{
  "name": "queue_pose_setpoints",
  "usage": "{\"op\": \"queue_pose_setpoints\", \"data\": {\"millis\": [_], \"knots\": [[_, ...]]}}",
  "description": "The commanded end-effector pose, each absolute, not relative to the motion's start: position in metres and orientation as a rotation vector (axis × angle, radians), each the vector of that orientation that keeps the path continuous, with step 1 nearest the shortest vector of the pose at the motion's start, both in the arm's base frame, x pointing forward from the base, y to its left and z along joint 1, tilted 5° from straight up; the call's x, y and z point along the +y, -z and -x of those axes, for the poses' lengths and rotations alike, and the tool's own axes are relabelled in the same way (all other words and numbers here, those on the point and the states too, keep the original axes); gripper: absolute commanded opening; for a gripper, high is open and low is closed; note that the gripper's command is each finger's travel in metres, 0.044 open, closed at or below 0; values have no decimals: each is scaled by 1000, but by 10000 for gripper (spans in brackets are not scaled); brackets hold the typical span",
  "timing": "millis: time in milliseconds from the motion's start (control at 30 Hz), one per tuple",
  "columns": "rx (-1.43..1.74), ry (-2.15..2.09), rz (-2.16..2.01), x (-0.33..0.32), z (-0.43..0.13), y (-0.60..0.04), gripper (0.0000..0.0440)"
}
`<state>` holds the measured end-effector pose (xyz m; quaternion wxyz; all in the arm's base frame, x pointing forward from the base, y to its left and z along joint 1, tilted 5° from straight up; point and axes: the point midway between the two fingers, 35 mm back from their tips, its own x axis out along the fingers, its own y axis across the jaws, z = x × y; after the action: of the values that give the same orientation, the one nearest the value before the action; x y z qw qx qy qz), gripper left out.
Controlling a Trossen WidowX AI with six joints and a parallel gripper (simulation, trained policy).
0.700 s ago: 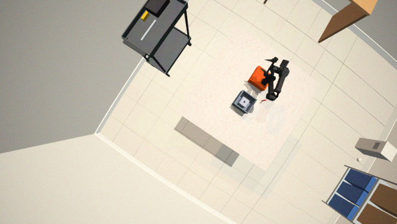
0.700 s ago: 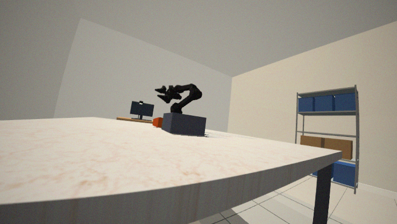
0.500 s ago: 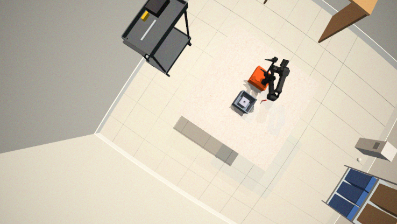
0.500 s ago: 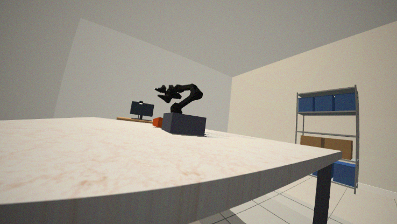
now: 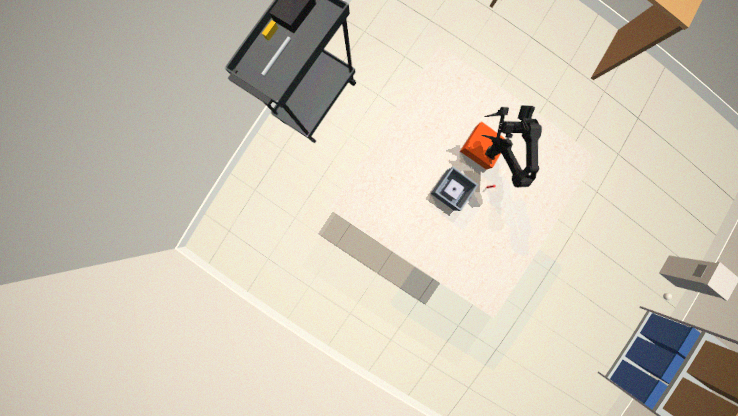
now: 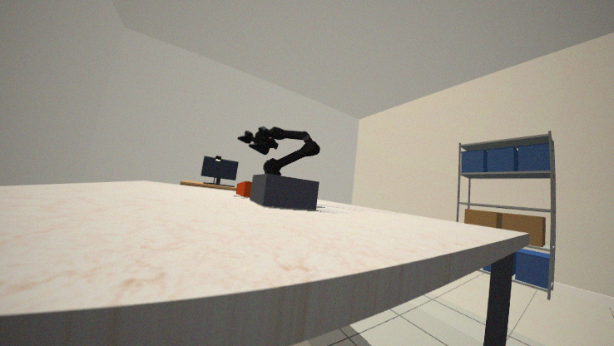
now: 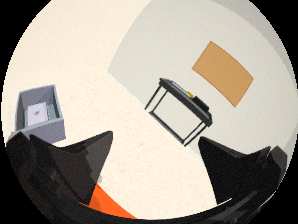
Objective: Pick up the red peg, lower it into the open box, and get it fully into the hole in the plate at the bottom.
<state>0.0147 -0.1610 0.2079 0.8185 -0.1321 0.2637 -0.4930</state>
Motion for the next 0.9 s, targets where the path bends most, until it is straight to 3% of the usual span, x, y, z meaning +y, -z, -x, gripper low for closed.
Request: {"op": "queue_pose_setpoints", "data": {"millis": [0,867], "knots": [[537,994,160,-162,-23,-205,440],[690,632,-605,-140,-88,-168,440]]}}
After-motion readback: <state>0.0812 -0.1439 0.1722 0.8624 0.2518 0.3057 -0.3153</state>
